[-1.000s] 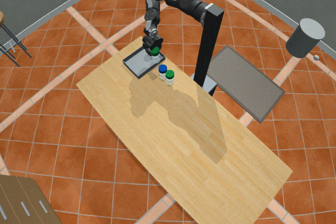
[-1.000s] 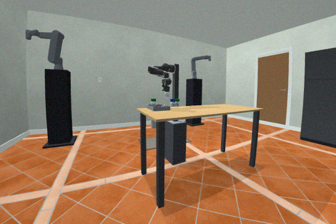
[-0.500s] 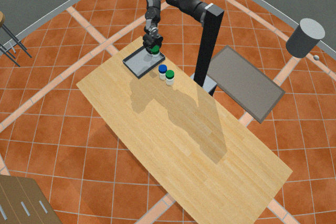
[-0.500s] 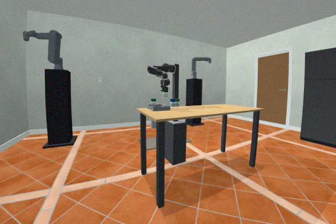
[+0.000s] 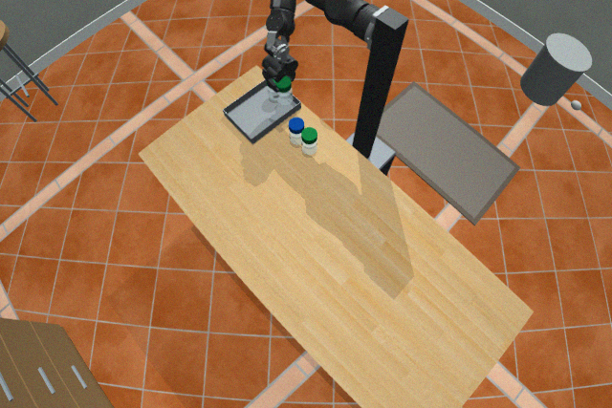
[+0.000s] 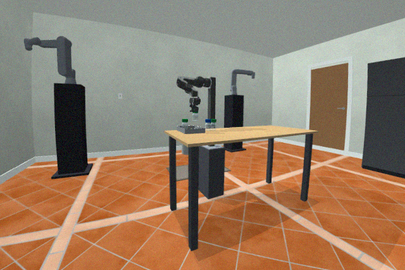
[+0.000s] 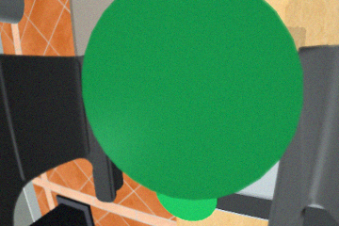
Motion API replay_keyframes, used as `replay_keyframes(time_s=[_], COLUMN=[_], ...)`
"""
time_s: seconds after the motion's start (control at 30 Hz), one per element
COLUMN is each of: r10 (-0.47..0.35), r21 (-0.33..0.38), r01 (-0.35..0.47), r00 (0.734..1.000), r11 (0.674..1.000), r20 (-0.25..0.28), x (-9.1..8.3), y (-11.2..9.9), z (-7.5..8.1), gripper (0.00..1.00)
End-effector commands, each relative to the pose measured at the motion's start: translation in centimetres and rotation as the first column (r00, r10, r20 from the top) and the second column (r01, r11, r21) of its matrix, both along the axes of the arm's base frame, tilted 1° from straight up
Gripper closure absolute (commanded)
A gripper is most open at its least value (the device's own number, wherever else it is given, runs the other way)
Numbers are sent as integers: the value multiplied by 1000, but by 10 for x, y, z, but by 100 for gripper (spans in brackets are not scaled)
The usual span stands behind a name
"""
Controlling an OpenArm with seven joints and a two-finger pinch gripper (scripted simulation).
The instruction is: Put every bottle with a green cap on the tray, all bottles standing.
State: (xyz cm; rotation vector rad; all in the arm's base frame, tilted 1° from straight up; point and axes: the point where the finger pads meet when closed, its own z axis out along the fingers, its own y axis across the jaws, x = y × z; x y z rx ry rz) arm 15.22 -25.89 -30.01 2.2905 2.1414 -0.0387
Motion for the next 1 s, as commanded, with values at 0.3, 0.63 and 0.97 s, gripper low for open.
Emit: replay_keyframes(time_s=[0.3, 0.63, 0.97], r10=[4, 3, 3], r21=[8, 8, 7], r01=[-4, -3, -3], r00=[1000, 1000, 1000], r11=[1000, 1000, 1000], r20=[17, 17, 17], x=[-17, -25, -25], y=[-18, -26, -26], z=[-11, -16, -43], gripper=[100, 100, 100])
